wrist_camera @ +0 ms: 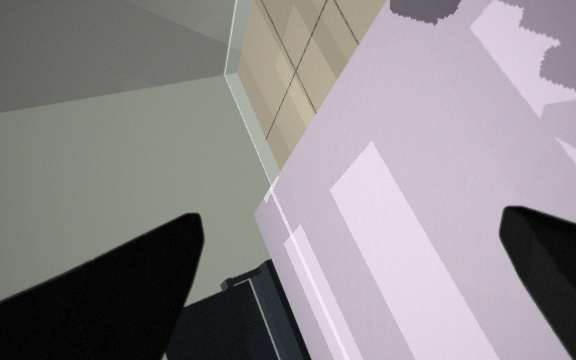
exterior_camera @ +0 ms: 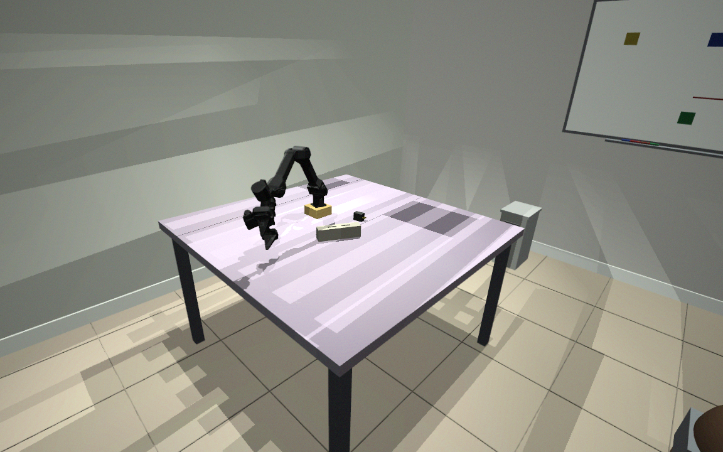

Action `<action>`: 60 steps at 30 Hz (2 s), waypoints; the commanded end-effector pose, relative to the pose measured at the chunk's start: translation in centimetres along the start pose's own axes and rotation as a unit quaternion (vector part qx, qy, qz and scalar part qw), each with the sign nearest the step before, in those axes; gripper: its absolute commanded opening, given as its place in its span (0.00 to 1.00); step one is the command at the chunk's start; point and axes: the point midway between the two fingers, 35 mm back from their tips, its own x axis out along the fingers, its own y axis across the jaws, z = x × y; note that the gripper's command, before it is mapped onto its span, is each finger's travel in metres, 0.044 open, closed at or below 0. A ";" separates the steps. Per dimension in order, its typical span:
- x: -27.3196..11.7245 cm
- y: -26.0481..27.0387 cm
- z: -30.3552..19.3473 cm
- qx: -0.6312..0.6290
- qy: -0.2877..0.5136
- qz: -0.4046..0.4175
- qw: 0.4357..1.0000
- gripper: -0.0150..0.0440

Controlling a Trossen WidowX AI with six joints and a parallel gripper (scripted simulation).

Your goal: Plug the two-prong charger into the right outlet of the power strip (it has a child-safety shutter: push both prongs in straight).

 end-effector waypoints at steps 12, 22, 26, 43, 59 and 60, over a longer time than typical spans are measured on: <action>-0.4 -1.0 -9.5 -0.096 0.059 -0.056 0.992 1.00; -1.3 -2.5 -16.3 -0.165 0.109 -0.091 0.976 1.00; -1.9 -3.2 -18.9 -0.193 0.129 -0.103 0.967 1.00; -5.5 -6.6 -27.7 -0.316 0.202 -0.145 0.916 1.00; -10.1 -10.3 -34.3 -0.429 0.270 -0.172 0.844 1.00; -10.5 -10.5 -34.7 -0.437 0.275 -0.174 0.839 1.00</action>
